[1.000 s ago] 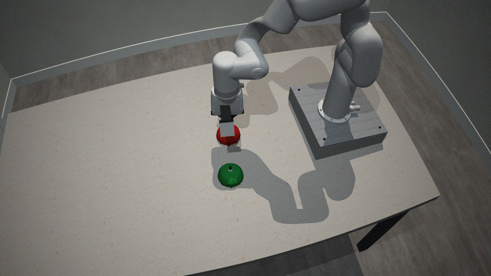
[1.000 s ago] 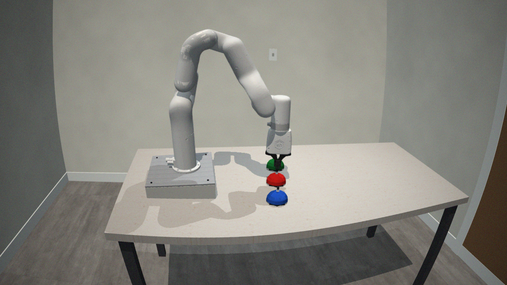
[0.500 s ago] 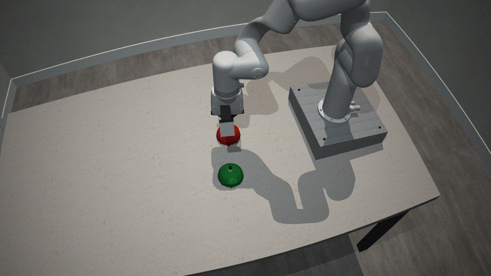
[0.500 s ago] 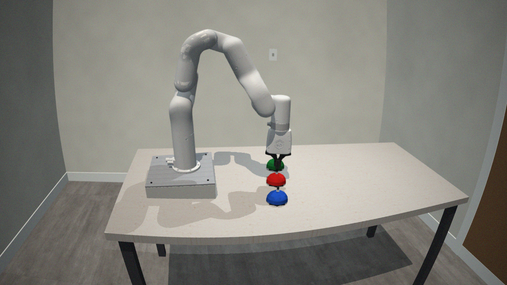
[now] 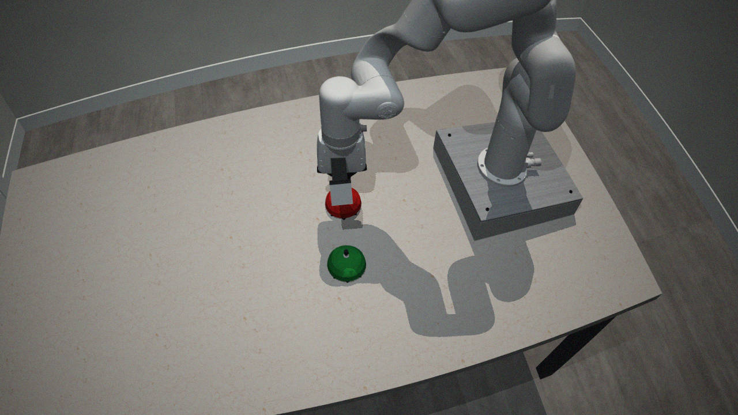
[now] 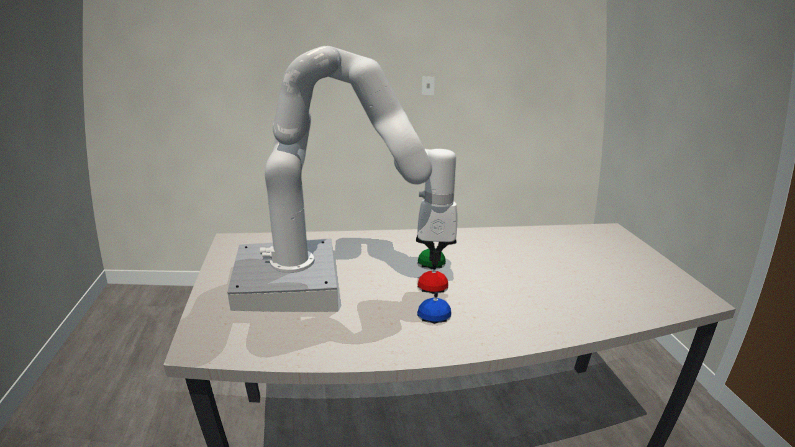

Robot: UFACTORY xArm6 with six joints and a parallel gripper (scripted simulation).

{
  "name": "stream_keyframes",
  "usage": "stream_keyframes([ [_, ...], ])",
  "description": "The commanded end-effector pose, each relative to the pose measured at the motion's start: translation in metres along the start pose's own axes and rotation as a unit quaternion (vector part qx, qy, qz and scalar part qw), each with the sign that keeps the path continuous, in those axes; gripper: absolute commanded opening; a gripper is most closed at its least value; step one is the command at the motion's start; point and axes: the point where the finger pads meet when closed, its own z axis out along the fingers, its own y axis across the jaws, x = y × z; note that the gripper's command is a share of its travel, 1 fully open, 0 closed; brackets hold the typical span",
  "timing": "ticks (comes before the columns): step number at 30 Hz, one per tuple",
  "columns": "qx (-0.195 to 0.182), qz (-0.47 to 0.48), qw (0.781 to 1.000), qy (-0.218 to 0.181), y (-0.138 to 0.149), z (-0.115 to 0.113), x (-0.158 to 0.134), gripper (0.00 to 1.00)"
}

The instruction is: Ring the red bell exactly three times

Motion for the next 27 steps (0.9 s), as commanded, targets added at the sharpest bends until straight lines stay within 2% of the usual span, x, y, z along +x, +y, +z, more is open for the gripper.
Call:
stream_keyframes([
  [1,-0.002,0.0,1.0,0.0,0.0015,-0.0012,0.0002,0.0],
  [27,-0.002,0.0,1.0,0.0,0.0015,0.0088,0.0002,0.0],
])
